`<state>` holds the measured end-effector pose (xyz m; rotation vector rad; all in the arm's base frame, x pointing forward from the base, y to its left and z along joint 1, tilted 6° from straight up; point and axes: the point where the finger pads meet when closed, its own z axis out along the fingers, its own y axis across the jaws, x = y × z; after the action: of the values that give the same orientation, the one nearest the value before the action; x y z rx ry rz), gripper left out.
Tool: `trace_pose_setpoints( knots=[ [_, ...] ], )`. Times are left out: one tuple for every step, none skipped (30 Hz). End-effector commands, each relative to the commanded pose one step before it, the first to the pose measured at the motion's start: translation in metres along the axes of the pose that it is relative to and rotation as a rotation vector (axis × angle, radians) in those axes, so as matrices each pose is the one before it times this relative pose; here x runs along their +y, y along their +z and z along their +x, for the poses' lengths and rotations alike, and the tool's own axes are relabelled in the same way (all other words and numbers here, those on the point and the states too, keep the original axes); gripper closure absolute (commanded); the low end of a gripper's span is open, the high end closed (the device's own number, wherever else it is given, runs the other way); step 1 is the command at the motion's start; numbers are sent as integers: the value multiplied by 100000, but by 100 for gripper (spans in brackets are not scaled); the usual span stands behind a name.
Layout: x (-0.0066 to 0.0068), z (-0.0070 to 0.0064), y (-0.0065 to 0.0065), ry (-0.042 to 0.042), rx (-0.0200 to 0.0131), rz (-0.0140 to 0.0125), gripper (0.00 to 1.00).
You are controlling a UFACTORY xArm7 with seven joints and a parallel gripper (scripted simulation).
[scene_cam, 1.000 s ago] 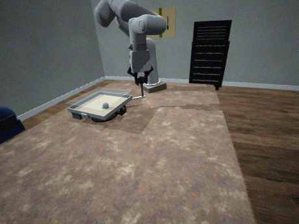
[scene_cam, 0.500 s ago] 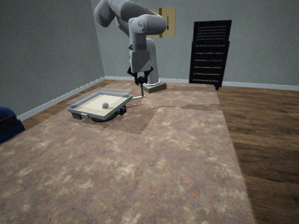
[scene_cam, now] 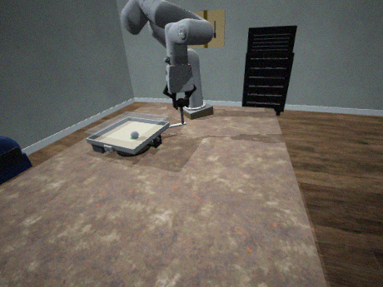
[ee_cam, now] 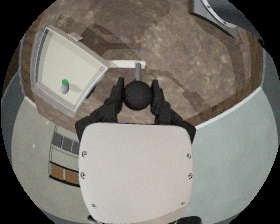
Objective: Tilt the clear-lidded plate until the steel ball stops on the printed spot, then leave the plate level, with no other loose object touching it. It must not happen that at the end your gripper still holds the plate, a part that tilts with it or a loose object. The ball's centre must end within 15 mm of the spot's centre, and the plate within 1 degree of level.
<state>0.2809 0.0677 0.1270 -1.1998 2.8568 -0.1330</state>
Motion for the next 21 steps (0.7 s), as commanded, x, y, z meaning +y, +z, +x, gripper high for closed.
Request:
trace_pose_setpoints(
  knots=[
    [-36, 215, -92, -7, -666, 167, 100],
    [-2, 6, -4, 0, 0, -1, 100],
    [-2, 6, -4, 0, 0, 0, 100],
    [-2, 6, -4, 0, 0, 0, 100],
    [-2, 6, -4, 0, 0, 0, 100],
    [-2, 6, -4, 0, 0, 0, 100],
    [-2, 6, -4, 0, 0, 0, 100],
    [0, 0, 0, 0, 0, 0, 100],
    [0, 0, 0, 0, 0, 0, 100],
    [0, 0, 0, 0, 0, 0, 100],
    [0, 0, 0, 0, 0, 0, 100],
    [0, 0, 0, 0, 0, 0, 100],
    [0, 0, 0, 0, 0, 0, 100],
    [0, 0, 0, 0, 0, 0, 100],
    [-7, -146, -19, 0, 0, 1, 100],
    [-7, -145, -17, 0, 0, 0, 100],
    [-7, -143, -15, 0, 0, 0, 100],
    [-7, -140, -13, 0, 0, 0, 100],
    [8, -10, 18, 0, 0, -1, 100],
    [8, -9, 18, 0, 0, 0, 100],
    [8, -9, 18, 0, 0, 0, 100]
  ],
)
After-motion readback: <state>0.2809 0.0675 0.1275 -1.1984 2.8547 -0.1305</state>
